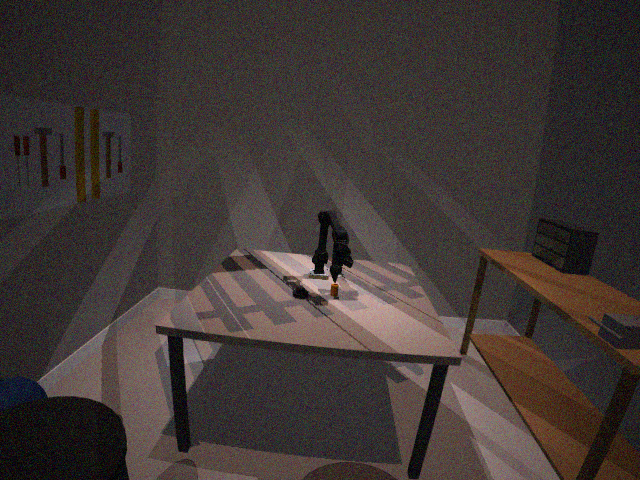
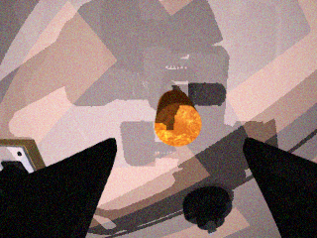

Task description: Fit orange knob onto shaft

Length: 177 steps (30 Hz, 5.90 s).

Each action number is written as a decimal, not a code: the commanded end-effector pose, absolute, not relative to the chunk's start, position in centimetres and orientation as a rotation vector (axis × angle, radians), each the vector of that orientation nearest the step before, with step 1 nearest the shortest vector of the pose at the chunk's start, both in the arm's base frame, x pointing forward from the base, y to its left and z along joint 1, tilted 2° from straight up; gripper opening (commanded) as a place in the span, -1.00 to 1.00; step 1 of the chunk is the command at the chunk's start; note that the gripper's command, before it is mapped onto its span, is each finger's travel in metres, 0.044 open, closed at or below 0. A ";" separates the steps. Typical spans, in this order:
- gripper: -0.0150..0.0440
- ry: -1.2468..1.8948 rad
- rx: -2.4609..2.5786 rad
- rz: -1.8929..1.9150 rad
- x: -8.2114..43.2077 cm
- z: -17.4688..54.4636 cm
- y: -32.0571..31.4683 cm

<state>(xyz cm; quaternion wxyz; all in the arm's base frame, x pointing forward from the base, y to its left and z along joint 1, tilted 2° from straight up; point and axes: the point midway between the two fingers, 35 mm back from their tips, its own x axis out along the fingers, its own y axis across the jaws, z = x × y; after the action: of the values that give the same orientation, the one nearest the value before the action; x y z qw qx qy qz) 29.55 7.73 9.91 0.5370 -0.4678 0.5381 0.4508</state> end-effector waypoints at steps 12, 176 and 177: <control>1.00 1.280 -1.113 1.077 29.6 7.4 7.7; -0.49 1.287 -1.124 1.068 33.2 11.2 -9.9; -0.49 1.287 -1.124 1.068 33.1 11.1 -10.2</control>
<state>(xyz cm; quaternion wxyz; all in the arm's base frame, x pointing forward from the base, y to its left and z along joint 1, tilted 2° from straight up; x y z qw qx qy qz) 33.21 -9.30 11.35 0.5361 -0.4693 0.5402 0.4478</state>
